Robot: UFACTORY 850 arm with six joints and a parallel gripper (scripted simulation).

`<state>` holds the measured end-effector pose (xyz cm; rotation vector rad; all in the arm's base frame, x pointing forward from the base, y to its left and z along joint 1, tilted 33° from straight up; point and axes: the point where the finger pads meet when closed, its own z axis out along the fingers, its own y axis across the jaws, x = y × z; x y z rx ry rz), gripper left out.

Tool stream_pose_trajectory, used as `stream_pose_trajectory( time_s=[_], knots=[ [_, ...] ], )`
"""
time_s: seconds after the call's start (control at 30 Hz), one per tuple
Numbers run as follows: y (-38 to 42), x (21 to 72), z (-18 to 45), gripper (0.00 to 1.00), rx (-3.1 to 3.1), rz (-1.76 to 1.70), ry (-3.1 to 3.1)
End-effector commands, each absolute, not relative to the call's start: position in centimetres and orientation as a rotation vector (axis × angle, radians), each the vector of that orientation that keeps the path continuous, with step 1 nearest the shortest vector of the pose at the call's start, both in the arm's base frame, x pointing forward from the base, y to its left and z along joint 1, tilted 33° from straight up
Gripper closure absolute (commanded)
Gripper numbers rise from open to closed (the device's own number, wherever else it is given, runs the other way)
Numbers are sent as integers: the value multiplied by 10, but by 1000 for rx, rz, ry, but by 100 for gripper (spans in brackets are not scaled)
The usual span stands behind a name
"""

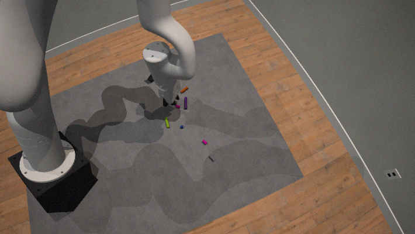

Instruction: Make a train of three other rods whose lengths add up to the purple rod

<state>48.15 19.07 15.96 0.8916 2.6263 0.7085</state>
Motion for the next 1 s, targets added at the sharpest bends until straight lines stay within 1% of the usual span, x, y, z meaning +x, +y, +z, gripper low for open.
stream_pose_trajectory(
  time_s=[0.0, 0.97],
  knots=[
    [192, 484, 157, 76, 891, 709, 2624],
    [204, 497, 129, 76, 891, 709, 2624]
  ],
)
